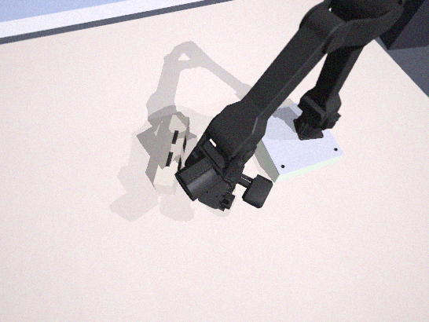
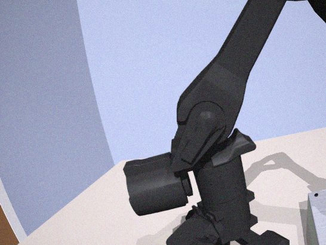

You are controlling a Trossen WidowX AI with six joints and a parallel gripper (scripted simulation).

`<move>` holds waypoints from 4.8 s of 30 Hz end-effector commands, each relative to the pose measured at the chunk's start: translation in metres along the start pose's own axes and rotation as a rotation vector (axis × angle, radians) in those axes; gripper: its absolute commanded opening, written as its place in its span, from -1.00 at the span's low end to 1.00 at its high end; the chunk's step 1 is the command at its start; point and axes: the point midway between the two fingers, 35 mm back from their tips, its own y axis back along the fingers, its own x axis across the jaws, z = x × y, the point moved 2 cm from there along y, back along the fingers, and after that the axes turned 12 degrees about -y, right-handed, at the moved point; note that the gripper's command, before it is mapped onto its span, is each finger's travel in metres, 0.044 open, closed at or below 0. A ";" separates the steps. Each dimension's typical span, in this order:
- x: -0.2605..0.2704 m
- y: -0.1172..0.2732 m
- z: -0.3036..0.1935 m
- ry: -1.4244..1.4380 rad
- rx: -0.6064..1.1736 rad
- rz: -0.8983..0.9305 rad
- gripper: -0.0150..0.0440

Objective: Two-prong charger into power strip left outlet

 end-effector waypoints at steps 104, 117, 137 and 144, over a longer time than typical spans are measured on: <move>-0.038 -0.004 -0.020 -1.040 0.018 0.072 -0.49; -0.047 -0.008 -0.017 -1.141 0.022 0.078 -0.49; -0.072 -0.008 -0.004 -1.185 0.022 0.079 -0.49; -0.080 -0.008 0.001 -1.199 0.022 0.080 -0.49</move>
